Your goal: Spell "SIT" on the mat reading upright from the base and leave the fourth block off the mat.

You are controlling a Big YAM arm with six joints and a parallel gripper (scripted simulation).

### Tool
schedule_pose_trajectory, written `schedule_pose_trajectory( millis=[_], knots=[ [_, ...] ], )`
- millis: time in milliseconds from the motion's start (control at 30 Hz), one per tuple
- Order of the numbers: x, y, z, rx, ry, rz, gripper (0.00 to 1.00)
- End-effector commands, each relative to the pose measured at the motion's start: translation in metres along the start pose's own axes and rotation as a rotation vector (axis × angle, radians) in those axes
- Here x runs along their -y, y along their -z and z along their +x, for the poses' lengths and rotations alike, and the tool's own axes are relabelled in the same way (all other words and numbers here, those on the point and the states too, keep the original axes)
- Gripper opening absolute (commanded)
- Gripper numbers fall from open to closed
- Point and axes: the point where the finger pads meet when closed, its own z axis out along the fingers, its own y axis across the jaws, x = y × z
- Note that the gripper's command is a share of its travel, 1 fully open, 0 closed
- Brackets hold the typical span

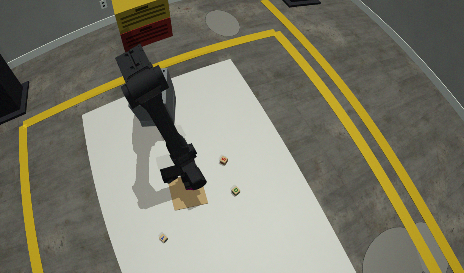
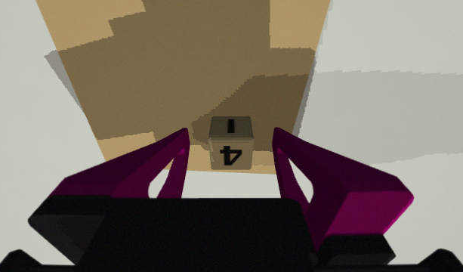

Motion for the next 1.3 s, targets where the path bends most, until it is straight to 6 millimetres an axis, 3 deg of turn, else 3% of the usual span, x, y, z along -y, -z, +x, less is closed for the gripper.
schedule_pose_trajectory(
  millis=[0,467,500,1033,1067,1267],
  knots=[
    [-0.0009,-0.0072,-0.0047,0.002,0.000,-0.001,0.60],
    [-0.0009,-0.0073,-0.0047,0.002,-0.001,-0.001,0.60],
    [-0.0009,-0.0073,-0.0047,0.002,-0.001,-0.001,0.41],
    [-0.0009,-0.0073,-0.0047,0.002,-0.001,-0.001,0.41],
    [-0.0009,-0.0073,-0.0047,0.002,-0.001,-0.001,0.22],
    [-0.0009,-0.0073,-0.0047,0.002,-0.001,-0.001,0.22]
  ],
)
